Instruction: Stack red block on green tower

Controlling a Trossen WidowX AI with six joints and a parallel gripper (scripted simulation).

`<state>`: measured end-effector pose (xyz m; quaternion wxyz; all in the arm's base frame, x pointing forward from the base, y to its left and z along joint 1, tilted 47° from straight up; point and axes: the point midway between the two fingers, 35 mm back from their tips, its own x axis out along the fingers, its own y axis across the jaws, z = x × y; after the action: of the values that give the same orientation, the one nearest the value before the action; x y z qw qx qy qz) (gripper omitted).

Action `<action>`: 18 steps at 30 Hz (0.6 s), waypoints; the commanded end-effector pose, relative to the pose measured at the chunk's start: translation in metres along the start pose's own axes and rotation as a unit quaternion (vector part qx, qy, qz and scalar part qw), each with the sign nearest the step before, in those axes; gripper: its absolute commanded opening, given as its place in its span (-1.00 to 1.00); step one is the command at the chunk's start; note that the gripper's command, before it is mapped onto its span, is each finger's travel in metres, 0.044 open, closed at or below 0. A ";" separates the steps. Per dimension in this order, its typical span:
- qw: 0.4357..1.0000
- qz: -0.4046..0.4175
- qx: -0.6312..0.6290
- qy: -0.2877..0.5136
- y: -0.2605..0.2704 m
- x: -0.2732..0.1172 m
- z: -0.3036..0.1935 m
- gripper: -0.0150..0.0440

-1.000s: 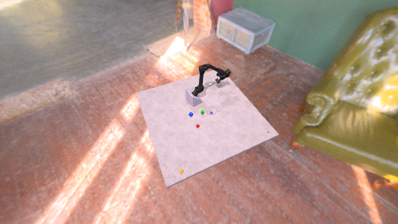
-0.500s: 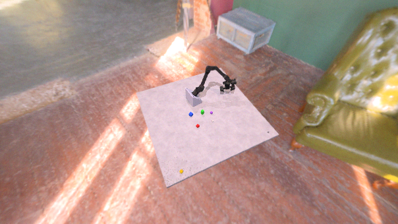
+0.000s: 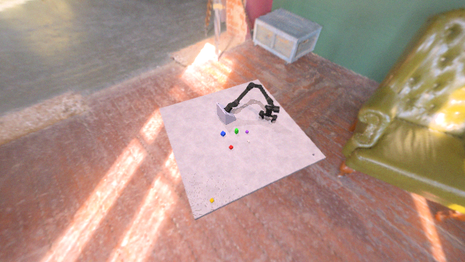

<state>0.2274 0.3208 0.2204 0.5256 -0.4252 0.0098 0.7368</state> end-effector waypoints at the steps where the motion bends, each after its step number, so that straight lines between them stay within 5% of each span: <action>1: 0.998 -0.001 0.066 0.026 -0.013 -0.002 -0.041 1.00; 18: 0.923 -0.007 0.372 0.100 -0.010 -0.032 -0.233 1.00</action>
<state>0.3659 0.2167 0.1119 0.6357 -0.2894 0.2969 0.6511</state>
